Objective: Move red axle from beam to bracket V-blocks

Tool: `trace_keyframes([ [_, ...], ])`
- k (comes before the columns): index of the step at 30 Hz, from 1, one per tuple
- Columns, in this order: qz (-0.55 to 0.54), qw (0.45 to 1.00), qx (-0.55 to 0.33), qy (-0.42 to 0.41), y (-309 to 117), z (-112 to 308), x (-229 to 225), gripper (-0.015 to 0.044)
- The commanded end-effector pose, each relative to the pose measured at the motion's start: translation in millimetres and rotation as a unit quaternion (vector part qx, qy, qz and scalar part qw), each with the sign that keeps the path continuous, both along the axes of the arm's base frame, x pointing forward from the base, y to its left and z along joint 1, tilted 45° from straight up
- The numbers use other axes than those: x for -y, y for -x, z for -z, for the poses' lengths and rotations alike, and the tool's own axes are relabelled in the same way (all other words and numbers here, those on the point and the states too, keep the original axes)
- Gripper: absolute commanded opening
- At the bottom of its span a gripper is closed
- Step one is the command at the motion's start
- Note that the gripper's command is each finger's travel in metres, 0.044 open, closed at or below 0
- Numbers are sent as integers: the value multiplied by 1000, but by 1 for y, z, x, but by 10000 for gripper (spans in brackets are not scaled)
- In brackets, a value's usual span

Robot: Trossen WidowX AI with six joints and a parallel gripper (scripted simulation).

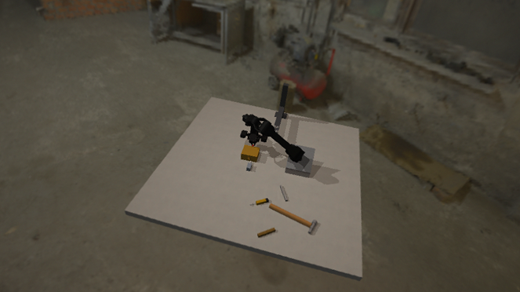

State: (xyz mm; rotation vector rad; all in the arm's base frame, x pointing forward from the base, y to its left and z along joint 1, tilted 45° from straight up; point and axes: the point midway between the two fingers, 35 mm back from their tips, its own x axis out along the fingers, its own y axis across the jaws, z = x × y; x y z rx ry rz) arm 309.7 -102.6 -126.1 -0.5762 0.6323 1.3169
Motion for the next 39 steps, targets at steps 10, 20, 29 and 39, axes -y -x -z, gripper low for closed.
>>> trace_keyframes([
  [10, 0, 1000, 3, 4, 1, 15, 18, 0],
  [20, 1, 1000, 3, 4, 3, 27, 30, 0],
  [29, 2, 1000, 3, 4, 6, 38, 40, 0],
  [39, 2, 1000, 3, 4, 7, 48, 47, 0],
])
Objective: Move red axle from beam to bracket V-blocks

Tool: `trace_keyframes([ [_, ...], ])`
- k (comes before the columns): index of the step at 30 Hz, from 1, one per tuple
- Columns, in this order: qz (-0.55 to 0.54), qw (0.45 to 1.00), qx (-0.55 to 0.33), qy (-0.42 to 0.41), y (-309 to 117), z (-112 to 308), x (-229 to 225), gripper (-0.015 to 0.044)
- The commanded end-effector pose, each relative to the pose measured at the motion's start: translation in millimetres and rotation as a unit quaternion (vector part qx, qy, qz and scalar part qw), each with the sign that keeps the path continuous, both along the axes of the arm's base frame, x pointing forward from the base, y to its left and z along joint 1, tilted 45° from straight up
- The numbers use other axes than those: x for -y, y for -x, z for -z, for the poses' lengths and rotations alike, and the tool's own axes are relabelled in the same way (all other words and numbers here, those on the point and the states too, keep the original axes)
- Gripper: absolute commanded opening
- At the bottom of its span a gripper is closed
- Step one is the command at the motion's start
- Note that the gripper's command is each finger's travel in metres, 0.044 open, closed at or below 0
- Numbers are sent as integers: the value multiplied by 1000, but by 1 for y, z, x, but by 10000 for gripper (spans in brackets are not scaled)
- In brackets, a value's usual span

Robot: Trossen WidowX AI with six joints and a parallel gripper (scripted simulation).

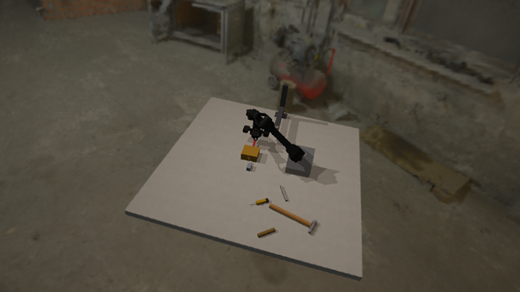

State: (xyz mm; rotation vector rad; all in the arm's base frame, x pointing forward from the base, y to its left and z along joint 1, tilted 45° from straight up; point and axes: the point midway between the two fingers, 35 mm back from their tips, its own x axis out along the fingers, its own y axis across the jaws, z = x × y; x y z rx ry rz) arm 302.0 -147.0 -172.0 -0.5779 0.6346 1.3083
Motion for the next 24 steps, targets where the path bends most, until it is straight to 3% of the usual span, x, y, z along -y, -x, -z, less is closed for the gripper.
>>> trace_keyframes([
  [1, -2, 1000, 2, 2, 0, 2, 3, 0],
  [13, -2, 1000, 2, 2, -2, 9, -6, 0],
  [24, -6, 1000, 3, 3, -2, 8, -5, 289],
])
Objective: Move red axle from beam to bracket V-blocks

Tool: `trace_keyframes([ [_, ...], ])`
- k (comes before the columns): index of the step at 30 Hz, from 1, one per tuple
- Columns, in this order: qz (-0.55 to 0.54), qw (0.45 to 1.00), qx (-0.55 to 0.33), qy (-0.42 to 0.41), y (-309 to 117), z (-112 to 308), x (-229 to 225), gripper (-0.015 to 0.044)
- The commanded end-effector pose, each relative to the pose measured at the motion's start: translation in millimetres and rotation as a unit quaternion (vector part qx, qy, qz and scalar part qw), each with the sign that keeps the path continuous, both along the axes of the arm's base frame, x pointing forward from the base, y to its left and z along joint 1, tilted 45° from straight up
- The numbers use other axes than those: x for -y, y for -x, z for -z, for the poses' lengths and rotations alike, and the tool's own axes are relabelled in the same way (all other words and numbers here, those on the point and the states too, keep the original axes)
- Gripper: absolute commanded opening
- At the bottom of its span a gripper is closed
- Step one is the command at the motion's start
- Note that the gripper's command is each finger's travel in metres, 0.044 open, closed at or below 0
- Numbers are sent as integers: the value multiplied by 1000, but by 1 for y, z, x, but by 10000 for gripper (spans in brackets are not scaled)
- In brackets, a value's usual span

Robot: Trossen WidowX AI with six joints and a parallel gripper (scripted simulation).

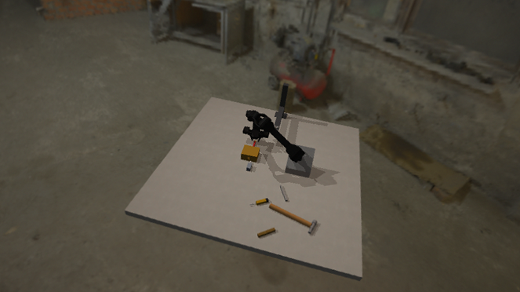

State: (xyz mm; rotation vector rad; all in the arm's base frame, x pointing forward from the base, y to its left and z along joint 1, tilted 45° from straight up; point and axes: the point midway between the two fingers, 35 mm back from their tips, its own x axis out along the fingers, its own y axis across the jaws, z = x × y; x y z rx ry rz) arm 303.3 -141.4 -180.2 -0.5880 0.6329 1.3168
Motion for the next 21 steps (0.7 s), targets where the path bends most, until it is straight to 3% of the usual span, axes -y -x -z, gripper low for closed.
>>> trace_keyframes([
  [1, 0, 1000, 1, 0, 0, 0, 0, 315],
  [6, 4, 1000, 1, 0, 2, -9, 9, 440],
  [21, 4, 1000, 0, 0, 5, -26, 25, 440],
])
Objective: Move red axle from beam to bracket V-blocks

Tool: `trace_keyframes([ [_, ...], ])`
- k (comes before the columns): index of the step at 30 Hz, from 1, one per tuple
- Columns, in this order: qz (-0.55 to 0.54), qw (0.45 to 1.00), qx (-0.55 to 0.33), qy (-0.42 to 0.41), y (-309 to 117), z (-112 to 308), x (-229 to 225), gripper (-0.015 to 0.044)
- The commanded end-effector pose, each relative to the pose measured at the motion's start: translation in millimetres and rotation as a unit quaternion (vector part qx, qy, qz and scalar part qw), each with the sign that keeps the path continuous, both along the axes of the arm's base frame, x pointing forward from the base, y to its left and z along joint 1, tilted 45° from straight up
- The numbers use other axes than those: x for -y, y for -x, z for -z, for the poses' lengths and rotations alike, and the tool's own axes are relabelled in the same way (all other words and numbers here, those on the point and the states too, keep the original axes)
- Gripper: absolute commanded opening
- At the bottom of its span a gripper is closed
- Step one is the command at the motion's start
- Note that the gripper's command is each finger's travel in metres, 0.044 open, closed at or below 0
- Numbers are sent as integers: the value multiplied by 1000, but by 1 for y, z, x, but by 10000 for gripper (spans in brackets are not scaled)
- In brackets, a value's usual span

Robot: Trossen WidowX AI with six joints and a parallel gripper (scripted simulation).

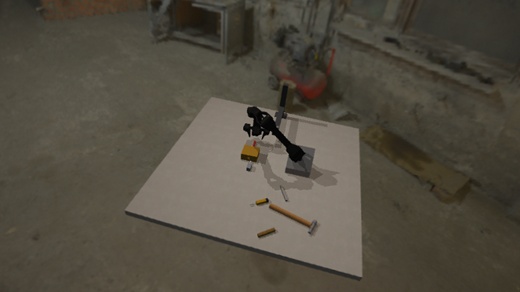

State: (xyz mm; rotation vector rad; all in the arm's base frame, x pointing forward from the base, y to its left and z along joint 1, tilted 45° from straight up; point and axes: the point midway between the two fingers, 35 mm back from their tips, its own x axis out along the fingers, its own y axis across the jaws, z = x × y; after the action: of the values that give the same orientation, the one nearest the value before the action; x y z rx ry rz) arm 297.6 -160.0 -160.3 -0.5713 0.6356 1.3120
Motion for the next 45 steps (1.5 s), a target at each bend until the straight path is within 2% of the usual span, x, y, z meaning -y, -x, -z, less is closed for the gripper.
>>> trace_keyframes([
  [1, -1, 1000, 4, 5, -1, -7, 8, 440],
  [12, -1, 1000, 4, 5, 2, -19, 20, 440],
  [21, -4, 1000, 6, 4, -1, -58, -11, 440],
  [45, -4, 1000, 6, 4, -8, -33, -33, 440],
])
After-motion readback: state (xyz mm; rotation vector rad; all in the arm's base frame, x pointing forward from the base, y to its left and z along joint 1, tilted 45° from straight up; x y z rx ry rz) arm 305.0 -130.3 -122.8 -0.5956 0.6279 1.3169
